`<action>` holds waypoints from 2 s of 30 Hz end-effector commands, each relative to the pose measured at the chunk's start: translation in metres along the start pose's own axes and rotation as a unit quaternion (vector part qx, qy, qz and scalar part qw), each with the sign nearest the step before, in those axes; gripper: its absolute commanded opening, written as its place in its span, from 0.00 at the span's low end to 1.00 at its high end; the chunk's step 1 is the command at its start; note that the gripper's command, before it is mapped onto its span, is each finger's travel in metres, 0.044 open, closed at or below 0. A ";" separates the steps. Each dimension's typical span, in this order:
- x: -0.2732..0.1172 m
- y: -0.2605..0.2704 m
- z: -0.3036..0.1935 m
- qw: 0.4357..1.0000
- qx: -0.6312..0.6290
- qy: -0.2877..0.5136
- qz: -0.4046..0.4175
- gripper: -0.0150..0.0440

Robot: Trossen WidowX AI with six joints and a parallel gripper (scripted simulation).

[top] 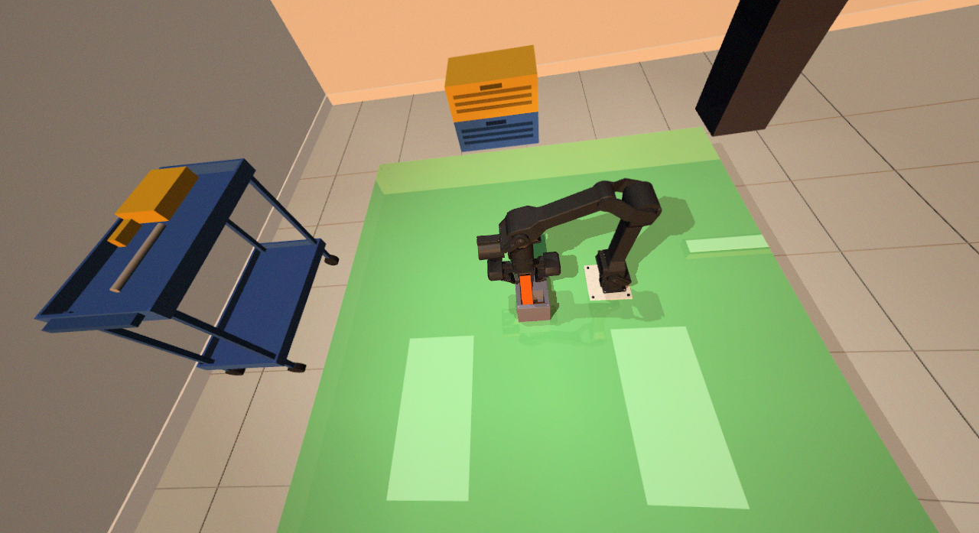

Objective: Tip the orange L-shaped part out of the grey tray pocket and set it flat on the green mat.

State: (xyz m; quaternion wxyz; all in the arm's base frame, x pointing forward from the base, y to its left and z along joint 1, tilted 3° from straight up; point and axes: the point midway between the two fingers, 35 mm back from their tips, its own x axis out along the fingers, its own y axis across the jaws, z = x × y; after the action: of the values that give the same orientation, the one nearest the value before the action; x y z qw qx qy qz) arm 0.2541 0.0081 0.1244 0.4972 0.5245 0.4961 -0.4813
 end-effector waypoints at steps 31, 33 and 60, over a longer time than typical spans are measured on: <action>0.012 -0.001 0.000 1.000 0.000 0.000 -0.001 0.25; 0.011 -0.001 0.000 1.000 0.000 0.000 -0.001 0.25; -0.030 -0.001 0.000 1.000 0.001 0.001 -0.001 0.25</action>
State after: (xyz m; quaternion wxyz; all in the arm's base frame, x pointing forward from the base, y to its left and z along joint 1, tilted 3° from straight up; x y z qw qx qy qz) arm 0.2511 0.0060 0.1457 0.4936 0.5214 0.4965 -0.4878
